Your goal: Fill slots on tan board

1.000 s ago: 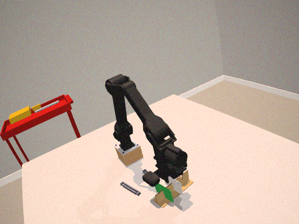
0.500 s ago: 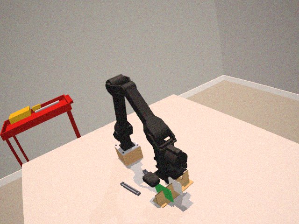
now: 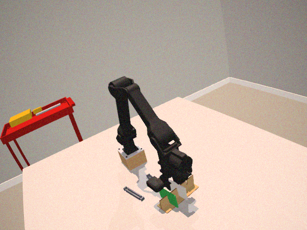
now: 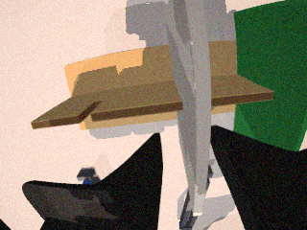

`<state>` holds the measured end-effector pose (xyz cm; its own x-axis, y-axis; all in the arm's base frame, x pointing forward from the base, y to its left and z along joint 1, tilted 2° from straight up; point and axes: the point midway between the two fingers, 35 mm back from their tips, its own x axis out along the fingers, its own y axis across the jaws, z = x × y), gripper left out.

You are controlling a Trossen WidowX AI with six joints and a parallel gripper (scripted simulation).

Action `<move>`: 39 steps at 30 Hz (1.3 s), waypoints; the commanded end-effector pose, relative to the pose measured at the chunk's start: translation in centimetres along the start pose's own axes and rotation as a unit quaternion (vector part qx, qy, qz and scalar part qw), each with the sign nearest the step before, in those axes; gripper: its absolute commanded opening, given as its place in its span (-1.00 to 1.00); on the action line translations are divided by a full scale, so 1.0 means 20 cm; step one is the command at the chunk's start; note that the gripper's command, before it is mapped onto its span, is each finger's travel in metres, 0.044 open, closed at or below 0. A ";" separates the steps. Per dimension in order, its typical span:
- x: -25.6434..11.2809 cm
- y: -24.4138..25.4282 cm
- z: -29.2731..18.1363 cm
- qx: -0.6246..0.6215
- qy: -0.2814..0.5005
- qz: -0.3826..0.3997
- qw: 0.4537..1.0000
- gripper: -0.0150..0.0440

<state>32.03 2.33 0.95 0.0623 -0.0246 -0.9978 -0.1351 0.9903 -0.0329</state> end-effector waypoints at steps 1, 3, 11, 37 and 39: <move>0.00 0.00 0.00 0.000 0.000 0.000 1.000 0.06; 0.00 0.00 0.00 0.000 0.000 0.000 1.000 0.06; -0.41 0.00 0.00 0.002 -0.001 0.000 1.000 0.06; -0.65 0.49 -0.66 -0.043 0.006 0.006 0.999 0.13; -0.65 0.49 -0.66 -0.043 0.006 0.006 0.999 0.13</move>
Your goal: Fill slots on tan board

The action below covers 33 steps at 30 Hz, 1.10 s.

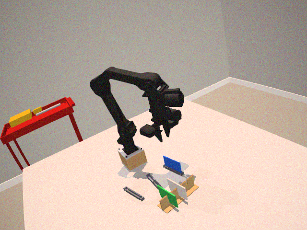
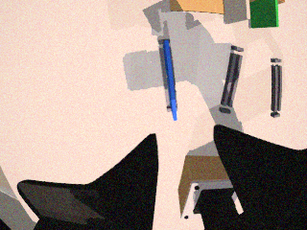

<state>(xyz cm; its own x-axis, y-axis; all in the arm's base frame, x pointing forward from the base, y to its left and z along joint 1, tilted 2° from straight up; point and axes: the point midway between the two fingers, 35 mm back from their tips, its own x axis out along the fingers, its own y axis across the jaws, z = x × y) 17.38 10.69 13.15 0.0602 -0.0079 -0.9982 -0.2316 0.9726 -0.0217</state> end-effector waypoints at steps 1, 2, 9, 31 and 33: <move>0.02 0.00 -0.03 0.005 0.006 -0.003 1.000 0.13; 0.05 0.00 -0.03 0.005 0.006 -0.003 1.000 0.13; 0.35 0.00 -0.04 0.005 0.006 -0.003 1.000 0.13; 0.52 0.00 -0.04 0.005 0.007 -0.003 1.000 0.13; 0.53 0.00 -0.04 0.005 0.007 -0.003 1.000 0.13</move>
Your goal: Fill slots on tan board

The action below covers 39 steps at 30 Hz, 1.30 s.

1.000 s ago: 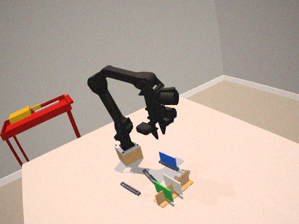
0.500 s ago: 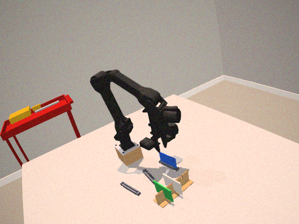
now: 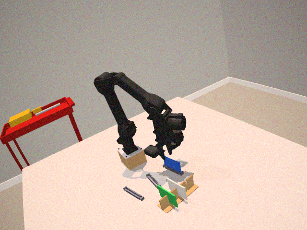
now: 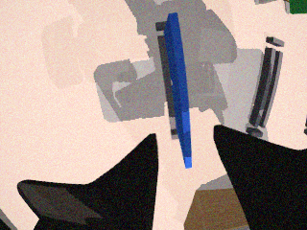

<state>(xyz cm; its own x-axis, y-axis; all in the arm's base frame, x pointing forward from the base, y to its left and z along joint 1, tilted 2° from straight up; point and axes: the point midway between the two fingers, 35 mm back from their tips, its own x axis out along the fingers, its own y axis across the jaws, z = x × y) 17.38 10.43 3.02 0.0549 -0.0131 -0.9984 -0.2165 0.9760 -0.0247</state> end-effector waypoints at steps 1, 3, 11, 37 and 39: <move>0.03 0.00 -0.01 -0.002 0.003 -0.001 1.000 0.13; 0.05 0.00 -0.01 -0.002 0.003 -0.001 1.000 0.13; 0.10 0.00 -0.01 -0.002 0.003 -0.001 1.000 0.13; 0.23 -0.01 -0.02 -0.002 0.004 -0.001 1.000 -0.42; 0.23 -0.01 -0.02 -0.002 0.004 -0.001 1.000 -0.47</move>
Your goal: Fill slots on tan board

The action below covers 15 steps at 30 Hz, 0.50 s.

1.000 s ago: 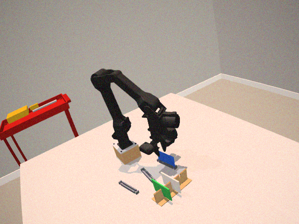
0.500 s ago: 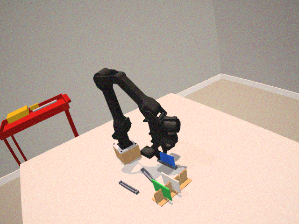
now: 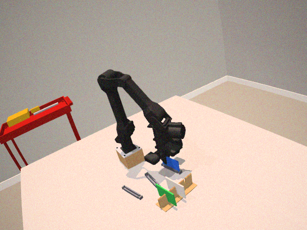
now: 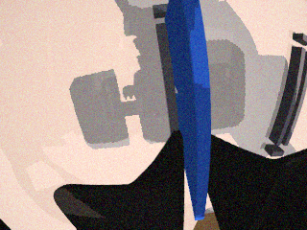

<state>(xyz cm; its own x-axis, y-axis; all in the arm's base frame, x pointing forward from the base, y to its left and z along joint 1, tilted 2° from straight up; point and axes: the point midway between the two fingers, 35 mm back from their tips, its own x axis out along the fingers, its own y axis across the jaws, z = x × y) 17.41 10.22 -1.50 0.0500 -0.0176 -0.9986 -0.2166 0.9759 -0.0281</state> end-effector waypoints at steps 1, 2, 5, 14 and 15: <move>0.00 0.00 0.00 -0.002 0.001 0.001 1.000 -0.49; 0.00 0.00 0.00 -0.002 0.001 0.001 1.000 -0.49; 0.00 0.00 0.00 -0.002 0.001 0.001 1.000 -0.49; -0.05 0.00 0.00 -0.002 0.001 0.001 1.000 -0.49; -0.05 0.00 0.00 -0.002 0.001 0.001 1.000 -0.49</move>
<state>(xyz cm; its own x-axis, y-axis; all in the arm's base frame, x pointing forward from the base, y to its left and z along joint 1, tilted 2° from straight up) 17.25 10.16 -0.92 0.0467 -0.0184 -0.9987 -0.2189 0.9753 -0.0282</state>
